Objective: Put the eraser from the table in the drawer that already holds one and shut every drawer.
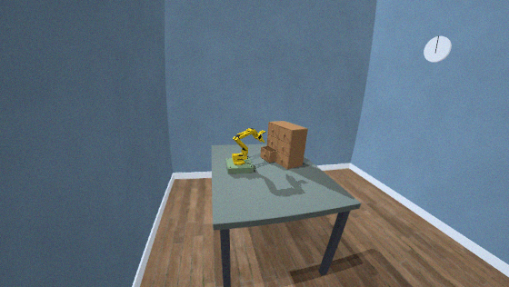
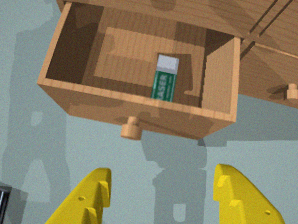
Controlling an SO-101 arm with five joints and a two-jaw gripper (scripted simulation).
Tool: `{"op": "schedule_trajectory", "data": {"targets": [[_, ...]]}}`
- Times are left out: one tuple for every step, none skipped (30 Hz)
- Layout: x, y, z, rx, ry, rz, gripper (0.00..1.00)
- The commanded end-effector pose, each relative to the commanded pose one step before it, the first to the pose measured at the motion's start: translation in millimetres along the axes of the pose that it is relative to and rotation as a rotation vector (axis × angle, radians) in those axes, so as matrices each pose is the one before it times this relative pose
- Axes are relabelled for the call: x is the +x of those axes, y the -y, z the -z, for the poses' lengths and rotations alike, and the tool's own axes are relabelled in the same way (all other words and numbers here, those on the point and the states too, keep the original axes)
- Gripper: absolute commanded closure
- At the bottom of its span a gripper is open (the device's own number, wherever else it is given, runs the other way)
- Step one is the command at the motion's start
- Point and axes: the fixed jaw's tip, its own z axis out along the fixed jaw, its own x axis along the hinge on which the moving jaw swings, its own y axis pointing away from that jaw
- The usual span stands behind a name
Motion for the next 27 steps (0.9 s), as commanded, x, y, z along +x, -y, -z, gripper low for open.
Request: {"op": "schedule_trajectory", "data": {"targets": [[-2.89, 1.74, -0.232, 0.00502, 0.00872, -0.01540, 0.79], [7.21, 0.10, 0.963, 0.00037, -0.02189, 0.00069, 0.79], [7.26, 0.08, 0.760, 0.00031, -0.02191, 0.00067, 0.79], [7.29, 0.06, 0.556, 0.00025, -0.02189, 0.00065, 0.79], [7.31, 0.04, 0.349, 0.00020, -0.02191, 0.00063, 0.79], [7.32, 0.02, 0.143, 0.00014, -0.02189, 0.00061, 0.79], [7.32, 0.00, -0.065, 0.00008, -0.02190, 0.00059, 0.79], [7.31, -0.02, -0.271, 0.00002, -0.02189, 0.00057, 0.79], [7.29, -0.04, -0.478, -0.00003, -0.02190, 0.00056, 0.79], [7.25, -0.06, -0.682, -0.00010, -0.02189, 0.00054, 0.79], [7.21, -0.07, -0.885, -0.00015, -0.02190, 0.00053, 0.79], [7.15, -0.09, -1.084, -0.00021, -0.02189, 0.00051, 0.79], [7.08, -0.11, -1.281, -0.00027, -0.02190, 0.00049, 0.79], [0.00, 0.00, 0.000, 0.00000, 0.00001, 0.00000, 0.79], [0.00, 0.00, 0.000, 0.00000, -0.00001, 0.00000, 0.79], [0.00, 0.00, 0.000, 0.00000, 0.00001, 0.00000, 0.79], [0.00, 0.00, 0.000, 0.00000, 0.00000, 0.00000, 0.79], [0.00, 0.00, 0.000, 0.00000, 0.00000, 0.00000, 0.79], [-6.25, 0.40, 7.093, 0.00192, 0.03421, -0.00155, 0.79], [-6.07, 0.38, 7.161, 0.00192, 0.03423, -0.00153, 0.78], [-5.88, 0.37, 7.224, 0.00191, 0.03422, -0.00152, 0.78], [-5.70, 0.36, 7.285, 0.00190, 0.03423, -0.00150, 0.78], [-5.52, 0.35, 7.340, 0.00189, 0.03422, -0.00149, 0.78], [-5.34, 0.33, 7.393, 0.00188, 0.03423, -0.00147, 0.77], [-5.15, 0.32, 7.440, 0.00187, 0.03422, -0.00145, 0.77], [-4.97, 0.31, 7.486, 0.00186, 0.03423, -0.00143, 0.77], [-4.79, 0.30, 7.526, 0.00185, 0.03422, -0.00141, 0.77]]}}
